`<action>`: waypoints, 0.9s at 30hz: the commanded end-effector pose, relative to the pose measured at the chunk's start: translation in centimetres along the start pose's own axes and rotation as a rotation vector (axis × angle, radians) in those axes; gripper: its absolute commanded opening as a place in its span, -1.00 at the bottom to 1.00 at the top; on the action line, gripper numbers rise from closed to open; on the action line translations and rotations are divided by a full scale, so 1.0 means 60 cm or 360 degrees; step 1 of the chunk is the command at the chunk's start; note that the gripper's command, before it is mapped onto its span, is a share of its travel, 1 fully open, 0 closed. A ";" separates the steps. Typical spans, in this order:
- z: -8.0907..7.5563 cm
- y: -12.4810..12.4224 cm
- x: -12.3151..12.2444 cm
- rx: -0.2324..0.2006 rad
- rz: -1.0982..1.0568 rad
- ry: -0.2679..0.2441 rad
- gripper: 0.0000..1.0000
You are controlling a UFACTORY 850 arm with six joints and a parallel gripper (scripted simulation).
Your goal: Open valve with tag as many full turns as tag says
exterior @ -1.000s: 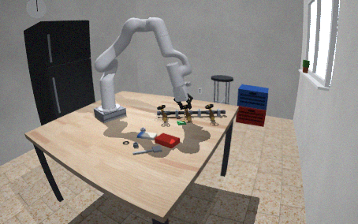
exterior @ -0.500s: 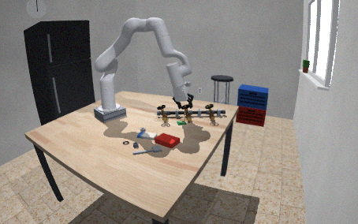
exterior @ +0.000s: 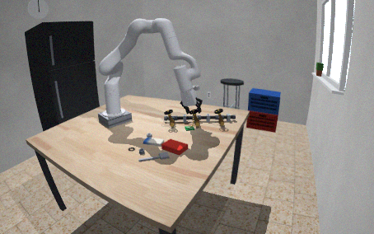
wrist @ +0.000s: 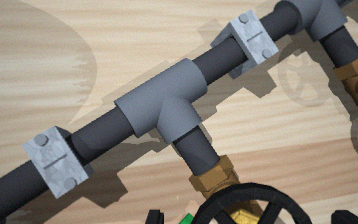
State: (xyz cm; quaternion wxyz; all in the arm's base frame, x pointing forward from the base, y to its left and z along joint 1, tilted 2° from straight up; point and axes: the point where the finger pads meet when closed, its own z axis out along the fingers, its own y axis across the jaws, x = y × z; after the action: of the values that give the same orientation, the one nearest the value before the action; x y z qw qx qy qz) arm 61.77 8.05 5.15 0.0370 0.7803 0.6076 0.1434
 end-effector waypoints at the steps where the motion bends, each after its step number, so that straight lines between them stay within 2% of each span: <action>1: -0.001 0.002 0.001 -0.0004 0.0028 0.0001 1.00; 11: -0.001 0.002 0.001 -0.0004 0.0316 0.0002 1.00; 26: -0.001 0.002 0.001 -0.0011 0.1469 0.0016 1.00; 27: -0.001 0.002 0.001 -0.0011 0.1469 0.0016 1.00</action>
State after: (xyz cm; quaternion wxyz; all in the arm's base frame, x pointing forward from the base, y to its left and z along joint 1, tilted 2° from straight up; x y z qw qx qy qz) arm 61.77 8.03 5.14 -0.0188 0.9450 0.2852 0.1588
